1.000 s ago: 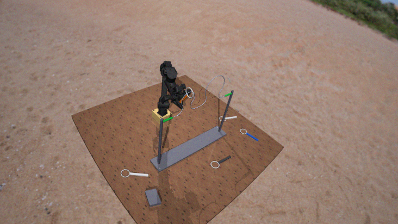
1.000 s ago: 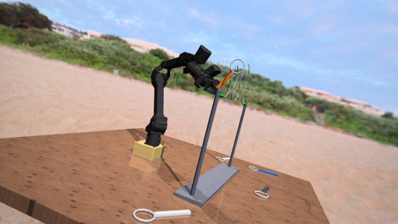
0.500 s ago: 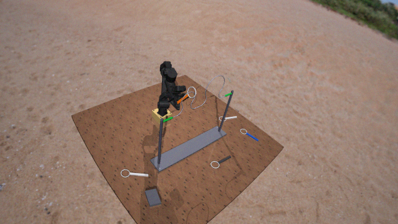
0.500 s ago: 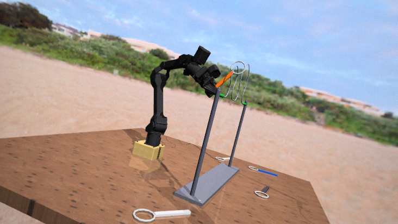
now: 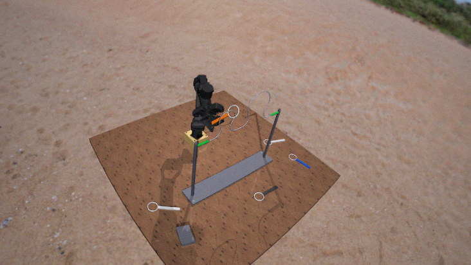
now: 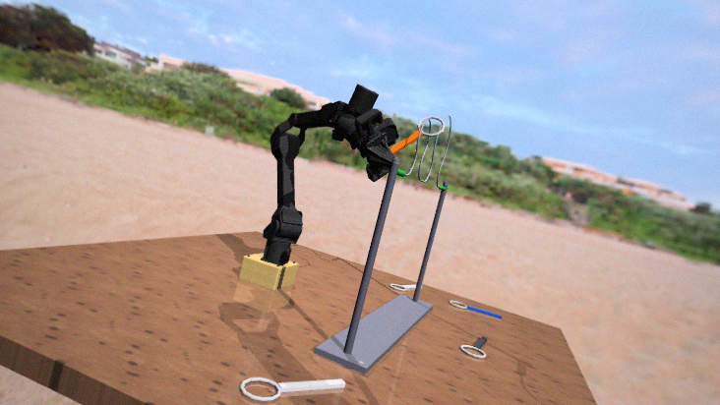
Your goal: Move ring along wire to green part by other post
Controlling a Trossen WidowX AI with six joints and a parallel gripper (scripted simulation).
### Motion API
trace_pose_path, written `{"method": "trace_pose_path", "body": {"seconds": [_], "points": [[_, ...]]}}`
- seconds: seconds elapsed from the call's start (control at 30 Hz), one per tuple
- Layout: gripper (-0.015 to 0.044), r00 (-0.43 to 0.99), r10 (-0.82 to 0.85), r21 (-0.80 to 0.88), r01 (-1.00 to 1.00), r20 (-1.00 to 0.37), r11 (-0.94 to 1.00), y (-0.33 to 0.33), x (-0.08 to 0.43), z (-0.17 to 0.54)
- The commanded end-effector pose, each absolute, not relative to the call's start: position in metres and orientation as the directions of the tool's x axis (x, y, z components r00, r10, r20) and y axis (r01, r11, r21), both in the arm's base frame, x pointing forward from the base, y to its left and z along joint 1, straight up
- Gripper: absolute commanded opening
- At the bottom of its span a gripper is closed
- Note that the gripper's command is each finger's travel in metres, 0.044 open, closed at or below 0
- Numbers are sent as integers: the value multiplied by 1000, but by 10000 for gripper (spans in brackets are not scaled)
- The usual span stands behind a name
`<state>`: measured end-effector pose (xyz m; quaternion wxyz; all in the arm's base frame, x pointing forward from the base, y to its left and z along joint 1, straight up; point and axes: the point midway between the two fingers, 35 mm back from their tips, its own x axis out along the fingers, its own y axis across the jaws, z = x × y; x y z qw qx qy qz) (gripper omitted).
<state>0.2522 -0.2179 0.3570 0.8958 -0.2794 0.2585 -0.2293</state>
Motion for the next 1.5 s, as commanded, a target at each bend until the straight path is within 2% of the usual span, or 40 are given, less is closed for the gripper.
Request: {"method": "trace_pose_path", "body": {"seconds": [0.0, 0.77, 1.47], "points": [[-150, 752, -589, -686, 261, -297, 679, -222, 249, 362], [-150, 723, -688, -948, 175, -59, 265, -242, 244, 392], [-150, 723, -669, -982, 76, 173, -172, -246, 242, 424]]}}
